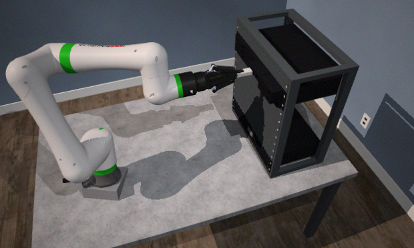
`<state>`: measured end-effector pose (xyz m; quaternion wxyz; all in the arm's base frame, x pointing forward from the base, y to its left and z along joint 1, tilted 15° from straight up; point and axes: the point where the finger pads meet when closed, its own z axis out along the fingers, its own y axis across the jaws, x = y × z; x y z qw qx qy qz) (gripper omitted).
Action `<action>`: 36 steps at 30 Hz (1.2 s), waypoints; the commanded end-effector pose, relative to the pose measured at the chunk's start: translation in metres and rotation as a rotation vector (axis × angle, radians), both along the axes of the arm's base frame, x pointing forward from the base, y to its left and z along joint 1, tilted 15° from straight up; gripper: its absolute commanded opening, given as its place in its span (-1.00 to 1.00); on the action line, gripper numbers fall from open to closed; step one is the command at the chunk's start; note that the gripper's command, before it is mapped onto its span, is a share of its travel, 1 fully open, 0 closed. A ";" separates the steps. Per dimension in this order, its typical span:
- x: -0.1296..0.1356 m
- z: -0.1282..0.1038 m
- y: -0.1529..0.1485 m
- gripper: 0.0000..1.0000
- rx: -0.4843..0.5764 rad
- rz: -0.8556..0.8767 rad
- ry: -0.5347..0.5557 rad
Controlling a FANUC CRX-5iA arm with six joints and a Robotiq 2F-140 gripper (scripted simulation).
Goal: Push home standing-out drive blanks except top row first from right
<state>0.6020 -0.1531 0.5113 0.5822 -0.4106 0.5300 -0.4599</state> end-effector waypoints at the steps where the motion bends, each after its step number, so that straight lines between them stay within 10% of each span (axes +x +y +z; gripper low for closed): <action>1: 0.000 0.000 0.000 -1.00 0.000 0.000 0.000; 36: 0.020 0.002 0.000 -1.00 0.000 0.000 0.000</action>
